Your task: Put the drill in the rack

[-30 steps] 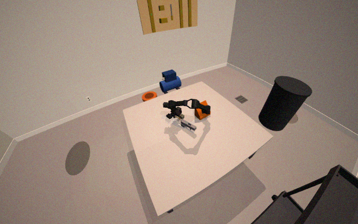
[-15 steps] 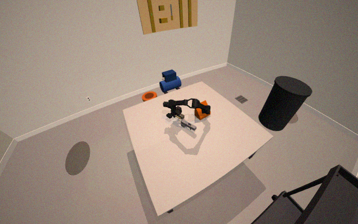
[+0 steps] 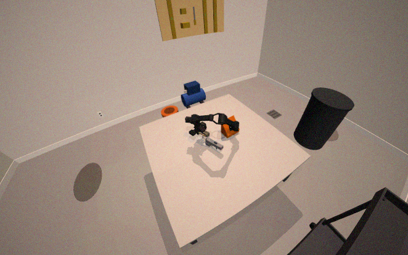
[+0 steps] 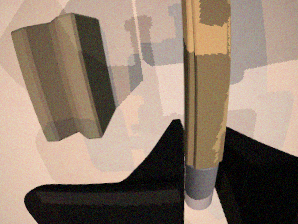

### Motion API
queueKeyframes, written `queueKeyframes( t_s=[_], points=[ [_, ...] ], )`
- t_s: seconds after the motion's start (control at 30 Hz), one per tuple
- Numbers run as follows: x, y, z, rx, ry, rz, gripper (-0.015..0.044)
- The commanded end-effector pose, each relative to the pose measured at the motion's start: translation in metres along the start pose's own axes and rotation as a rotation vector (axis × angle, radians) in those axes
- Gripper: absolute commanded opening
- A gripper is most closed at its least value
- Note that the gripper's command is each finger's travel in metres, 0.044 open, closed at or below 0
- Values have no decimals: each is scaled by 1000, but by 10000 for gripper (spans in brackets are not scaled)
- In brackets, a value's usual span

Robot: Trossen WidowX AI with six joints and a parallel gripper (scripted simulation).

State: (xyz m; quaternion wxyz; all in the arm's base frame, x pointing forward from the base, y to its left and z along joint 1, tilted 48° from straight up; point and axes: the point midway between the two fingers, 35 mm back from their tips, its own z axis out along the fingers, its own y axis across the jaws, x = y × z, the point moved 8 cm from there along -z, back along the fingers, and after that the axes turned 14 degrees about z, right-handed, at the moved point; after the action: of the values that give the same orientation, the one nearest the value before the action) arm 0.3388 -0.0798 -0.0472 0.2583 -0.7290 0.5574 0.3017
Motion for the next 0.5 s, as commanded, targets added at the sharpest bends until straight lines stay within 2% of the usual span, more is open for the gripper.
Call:
queueKeyframes(
  t_s=[0.0,0.47],
  points=[
    [0,-1,-3,0,4,-6,0],
    [0,-2,-8,0,5,-6,0]
  ],
)
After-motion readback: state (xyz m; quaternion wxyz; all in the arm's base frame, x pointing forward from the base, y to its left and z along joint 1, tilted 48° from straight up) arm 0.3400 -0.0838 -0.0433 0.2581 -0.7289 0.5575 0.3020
